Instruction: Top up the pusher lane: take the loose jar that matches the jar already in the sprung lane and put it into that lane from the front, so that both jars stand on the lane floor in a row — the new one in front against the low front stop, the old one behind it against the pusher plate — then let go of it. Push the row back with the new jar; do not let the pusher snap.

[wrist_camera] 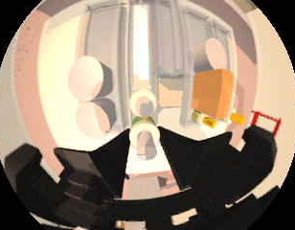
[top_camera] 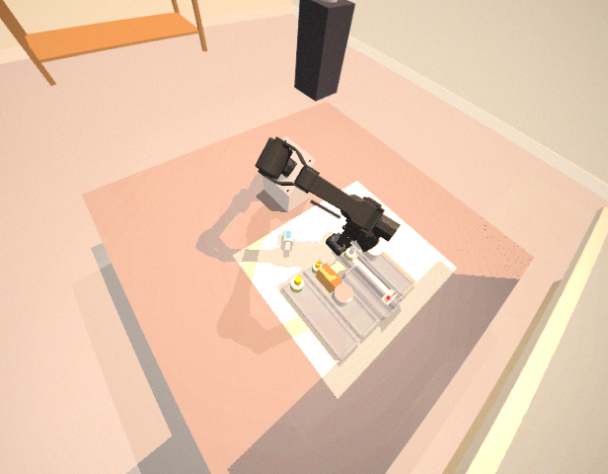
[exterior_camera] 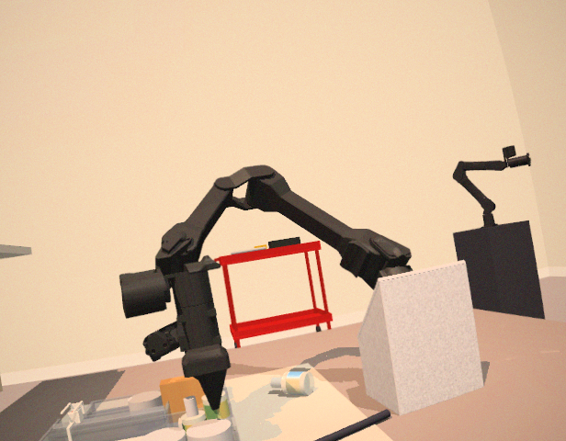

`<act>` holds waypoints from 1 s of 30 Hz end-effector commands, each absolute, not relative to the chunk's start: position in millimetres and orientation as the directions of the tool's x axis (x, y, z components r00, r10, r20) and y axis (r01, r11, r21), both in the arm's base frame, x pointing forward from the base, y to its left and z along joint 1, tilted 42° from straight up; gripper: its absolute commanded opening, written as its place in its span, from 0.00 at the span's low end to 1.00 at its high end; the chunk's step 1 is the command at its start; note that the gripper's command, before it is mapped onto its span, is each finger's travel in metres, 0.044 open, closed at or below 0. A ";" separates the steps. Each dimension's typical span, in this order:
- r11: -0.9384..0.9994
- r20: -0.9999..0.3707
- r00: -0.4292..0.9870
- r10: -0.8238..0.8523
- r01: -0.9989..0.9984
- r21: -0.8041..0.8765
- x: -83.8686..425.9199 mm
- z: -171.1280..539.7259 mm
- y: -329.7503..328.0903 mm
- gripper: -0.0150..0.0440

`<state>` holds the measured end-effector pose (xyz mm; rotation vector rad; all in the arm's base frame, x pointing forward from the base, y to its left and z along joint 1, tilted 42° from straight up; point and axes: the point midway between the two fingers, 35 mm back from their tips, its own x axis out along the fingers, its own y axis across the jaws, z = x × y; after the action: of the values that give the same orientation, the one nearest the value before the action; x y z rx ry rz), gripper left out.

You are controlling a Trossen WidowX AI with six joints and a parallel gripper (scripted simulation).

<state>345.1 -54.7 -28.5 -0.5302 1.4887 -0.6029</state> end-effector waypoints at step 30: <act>0.745 -0.746 0.015 -0.666 0.062 -0.664 358.5 -24.7 -54.8 0.25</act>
<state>349.0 -54.8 -28.3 -0.5300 1.4886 -0.6030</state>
